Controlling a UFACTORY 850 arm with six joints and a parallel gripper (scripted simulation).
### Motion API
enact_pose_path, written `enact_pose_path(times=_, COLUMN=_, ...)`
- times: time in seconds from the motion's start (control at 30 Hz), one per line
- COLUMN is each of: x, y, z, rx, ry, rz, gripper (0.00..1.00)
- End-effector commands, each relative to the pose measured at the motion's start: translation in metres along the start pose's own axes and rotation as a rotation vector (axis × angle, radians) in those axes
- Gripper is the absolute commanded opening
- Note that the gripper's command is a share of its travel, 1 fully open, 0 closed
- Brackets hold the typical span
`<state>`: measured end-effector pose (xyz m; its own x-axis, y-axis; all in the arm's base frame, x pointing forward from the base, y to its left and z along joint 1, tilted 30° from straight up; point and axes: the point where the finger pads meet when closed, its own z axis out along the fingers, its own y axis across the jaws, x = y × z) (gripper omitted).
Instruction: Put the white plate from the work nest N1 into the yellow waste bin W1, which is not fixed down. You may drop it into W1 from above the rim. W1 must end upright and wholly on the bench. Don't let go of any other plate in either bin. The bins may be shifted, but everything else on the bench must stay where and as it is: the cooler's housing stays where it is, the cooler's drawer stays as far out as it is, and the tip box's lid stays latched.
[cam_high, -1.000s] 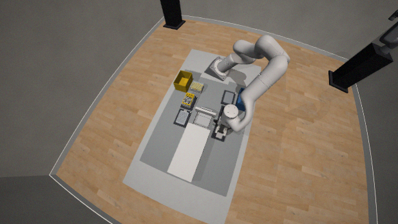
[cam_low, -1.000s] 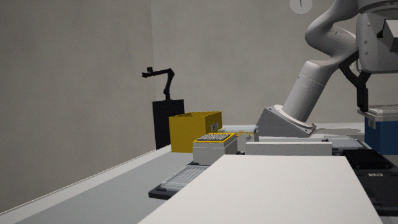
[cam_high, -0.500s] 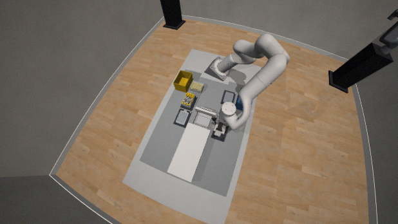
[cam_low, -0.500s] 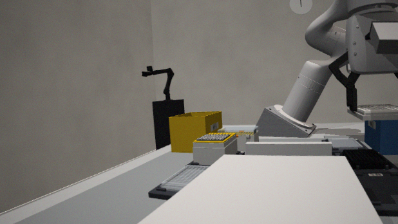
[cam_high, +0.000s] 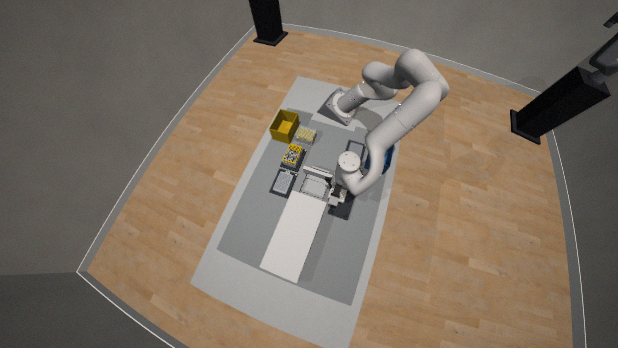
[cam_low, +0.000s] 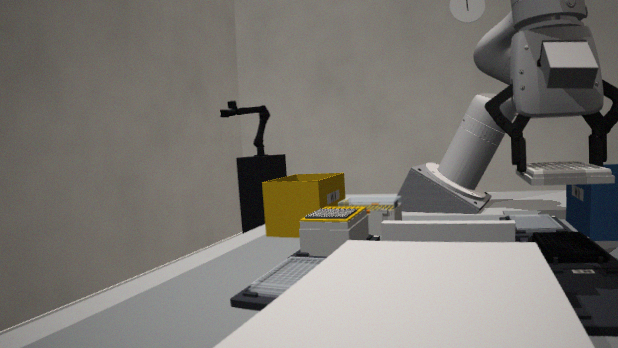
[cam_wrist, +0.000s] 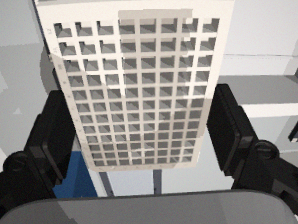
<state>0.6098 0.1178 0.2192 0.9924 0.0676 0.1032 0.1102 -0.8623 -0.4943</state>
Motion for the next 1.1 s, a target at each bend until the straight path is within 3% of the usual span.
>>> enact_pose_path(times=0.0, x=-0.005, y=0.008, z=-0.001, rx=0.000, ry=0.002, rz=-0.001, gripper=0.00)
enact_pose_path(times=1.07, x=-0.048, y=0.069, z=-0.001, rx=0.000, ry=0.002, rz=-0.001, gripper=0.00)
